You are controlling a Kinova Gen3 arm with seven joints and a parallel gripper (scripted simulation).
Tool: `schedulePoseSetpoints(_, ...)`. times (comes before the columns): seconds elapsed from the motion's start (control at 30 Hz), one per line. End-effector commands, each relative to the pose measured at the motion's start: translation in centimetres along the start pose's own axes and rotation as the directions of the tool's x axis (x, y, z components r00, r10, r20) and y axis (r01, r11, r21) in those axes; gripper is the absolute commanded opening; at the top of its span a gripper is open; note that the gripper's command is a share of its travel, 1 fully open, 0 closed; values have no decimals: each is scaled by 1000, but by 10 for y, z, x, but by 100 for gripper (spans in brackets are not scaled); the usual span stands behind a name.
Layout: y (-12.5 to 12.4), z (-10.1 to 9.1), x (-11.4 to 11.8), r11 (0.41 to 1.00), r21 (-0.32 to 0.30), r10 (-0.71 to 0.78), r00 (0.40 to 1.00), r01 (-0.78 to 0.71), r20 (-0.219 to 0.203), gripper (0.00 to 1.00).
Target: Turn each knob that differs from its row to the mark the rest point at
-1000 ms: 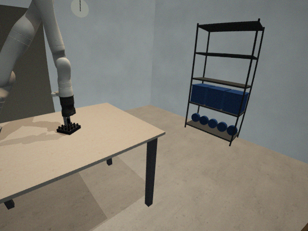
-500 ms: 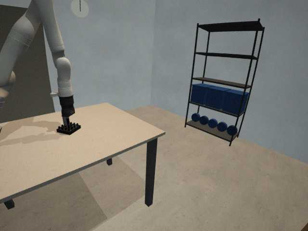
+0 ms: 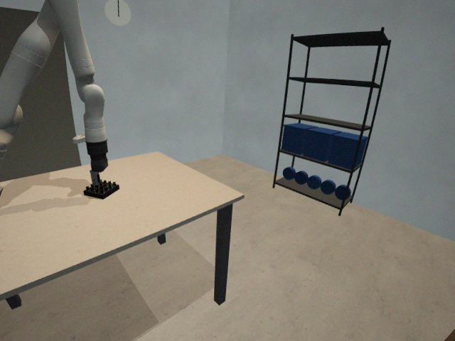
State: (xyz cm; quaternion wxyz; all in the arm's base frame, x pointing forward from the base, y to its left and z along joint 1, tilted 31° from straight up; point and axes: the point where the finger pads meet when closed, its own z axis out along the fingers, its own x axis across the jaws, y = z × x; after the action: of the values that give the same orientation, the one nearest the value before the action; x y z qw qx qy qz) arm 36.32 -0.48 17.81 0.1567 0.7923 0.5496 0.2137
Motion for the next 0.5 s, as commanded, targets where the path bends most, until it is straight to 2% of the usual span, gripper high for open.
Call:
schedulePoseSetpoints(0.0,-1,-1,0,998,2,-64,998,64,-6,46)
schedulePoseSetpoints(0.07,-3,-1,0,992,3,-127,992,128,-6,46)
schedulePoseSetpoints(0.13,-3,-1,0,992,3,-127,992,128,-6,46)
schedulePoseSetpoints(0.23,-4,-2,-2,974,4,-227,974,227,-6,46)
schedulePoseSetpoints(0.47,-7,-4,-5,884,5,-468,884,468,-8,46)
